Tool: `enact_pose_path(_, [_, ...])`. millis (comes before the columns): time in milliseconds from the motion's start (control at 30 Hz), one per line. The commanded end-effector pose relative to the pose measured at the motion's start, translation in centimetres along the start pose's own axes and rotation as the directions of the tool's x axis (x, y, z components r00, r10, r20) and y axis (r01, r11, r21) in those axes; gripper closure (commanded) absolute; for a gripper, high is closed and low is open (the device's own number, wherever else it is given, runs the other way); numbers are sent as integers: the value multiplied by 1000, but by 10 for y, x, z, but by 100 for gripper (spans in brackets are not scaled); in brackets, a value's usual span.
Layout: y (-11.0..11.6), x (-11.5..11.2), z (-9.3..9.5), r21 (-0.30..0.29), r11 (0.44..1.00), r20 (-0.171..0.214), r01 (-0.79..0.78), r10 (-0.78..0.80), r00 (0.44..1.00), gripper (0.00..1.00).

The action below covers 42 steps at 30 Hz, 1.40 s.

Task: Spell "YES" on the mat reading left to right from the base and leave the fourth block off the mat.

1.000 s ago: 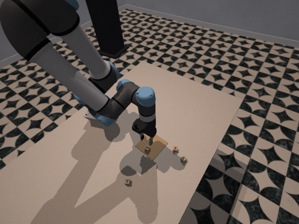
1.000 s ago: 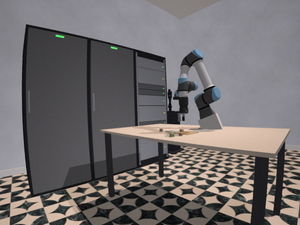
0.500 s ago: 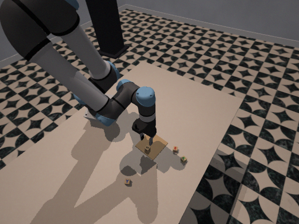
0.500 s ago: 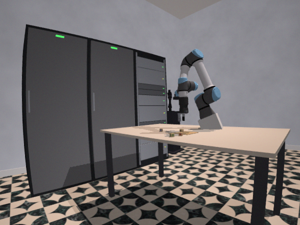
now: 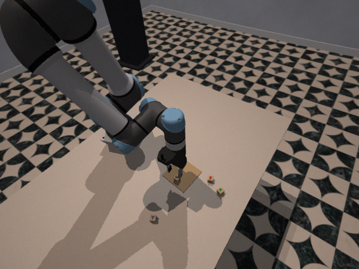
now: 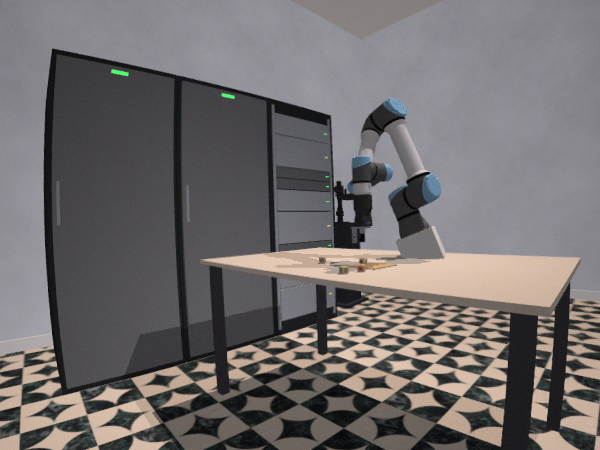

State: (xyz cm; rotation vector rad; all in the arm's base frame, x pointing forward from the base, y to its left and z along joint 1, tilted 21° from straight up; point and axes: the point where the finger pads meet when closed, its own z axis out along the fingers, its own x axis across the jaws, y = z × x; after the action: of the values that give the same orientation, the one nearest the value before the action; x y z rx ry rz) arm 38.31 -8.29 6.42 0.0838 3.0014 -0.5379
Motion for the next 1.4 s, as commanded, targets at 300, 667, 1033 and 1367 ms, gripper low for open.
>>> enact_pose_path(300, [-103, -18, 5, -6, 968, 5, 253, -253, 968, 0])
enact_pose_path(667, [-170, -13, 6, 4, 914, 5, 405, -405, 914, 0])
enact_pose_path(1033, [-192, -8, 6, 8, 891, 2, 454, -454, 891, 0])
enact_pose_path(1367, [-191, -8, 7, 6, 890, 2, 456, -456, 890, 0])
